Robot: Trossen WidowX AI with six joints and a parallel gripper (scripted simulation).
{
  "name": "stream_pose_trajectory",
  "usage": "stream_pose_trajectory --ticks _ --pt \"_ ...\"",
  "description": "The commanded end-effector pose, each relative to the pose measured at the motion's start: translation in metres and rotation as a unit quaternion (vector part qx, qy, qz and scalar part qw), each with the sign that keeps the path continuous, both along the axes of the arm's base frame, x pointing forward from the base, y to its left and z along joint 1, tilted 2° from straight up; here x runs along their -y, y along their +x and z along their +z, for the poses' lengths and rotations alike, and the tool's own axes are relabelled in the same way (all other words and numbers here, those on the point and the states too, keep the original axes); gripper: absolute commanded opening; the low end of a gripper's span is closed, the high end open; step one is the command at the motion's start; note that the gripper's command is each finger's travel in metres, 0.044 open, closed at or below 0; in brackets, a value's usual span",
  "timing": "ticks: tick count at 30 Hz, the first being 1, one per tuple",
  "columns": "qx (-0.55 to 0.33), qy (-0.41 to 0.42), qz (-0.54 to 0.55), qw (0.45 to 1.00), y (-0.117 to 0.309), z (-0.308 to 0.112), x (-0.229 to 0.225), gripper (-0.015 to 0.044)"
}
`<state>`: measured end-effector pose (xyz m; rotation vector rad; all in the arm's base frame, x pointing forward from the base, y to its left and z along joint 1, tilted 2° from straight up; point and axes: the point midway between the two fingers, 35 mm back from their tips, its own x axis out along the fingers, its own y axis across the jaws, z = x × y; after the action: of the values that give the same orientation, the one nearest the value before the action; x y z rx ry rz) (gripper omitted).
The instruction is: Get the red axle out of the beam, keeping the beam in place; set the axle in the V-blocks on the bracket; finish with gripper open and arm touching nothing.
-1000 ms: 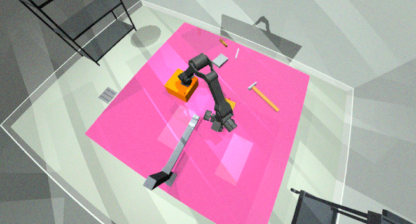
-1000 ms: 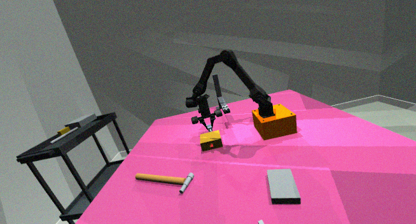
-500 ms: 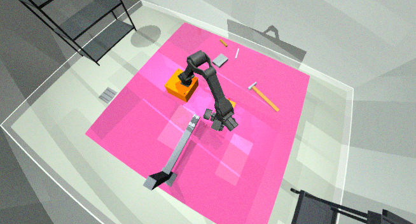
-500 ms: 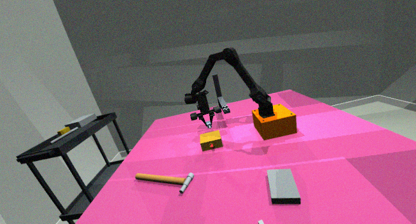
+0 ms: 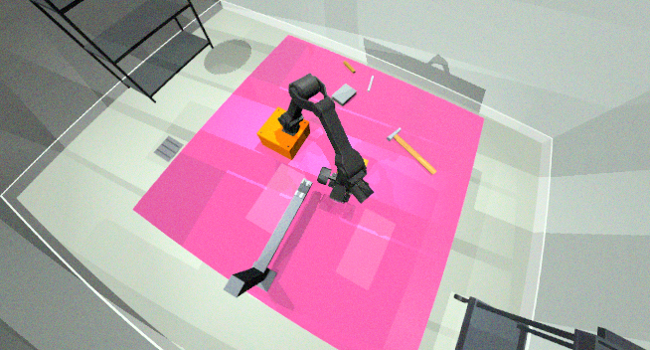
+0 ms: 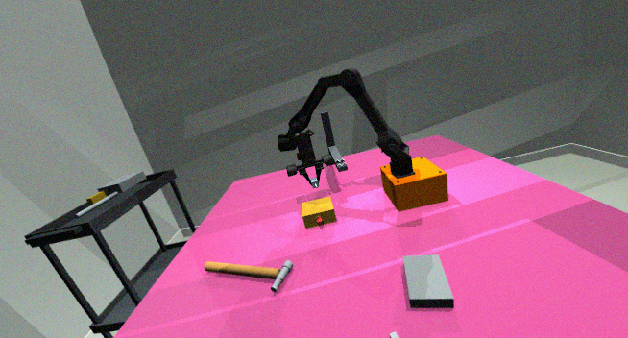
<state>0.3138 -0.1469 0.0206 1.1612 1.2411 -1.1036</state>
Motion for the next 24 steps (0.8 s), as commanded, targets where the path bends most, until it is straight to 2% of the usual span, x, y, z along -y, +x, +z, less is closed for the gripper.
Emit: stream_pose_trajectory --ticks 1,7,18,24 --pt "0.006 -0.004 0.002 1.0 -0.001 0.009 0.0 0.0" --pt "0.007 -0.004 0.002 1.0 0.003 0.01 -0.001 0.0" --pt "0.008 -0.003 0.002 1.0 0.04 0.012 -0.011 0.0" --pt "0.008 -0.003 0.002 1.0 0.041 0.007 -0.011 0.0"
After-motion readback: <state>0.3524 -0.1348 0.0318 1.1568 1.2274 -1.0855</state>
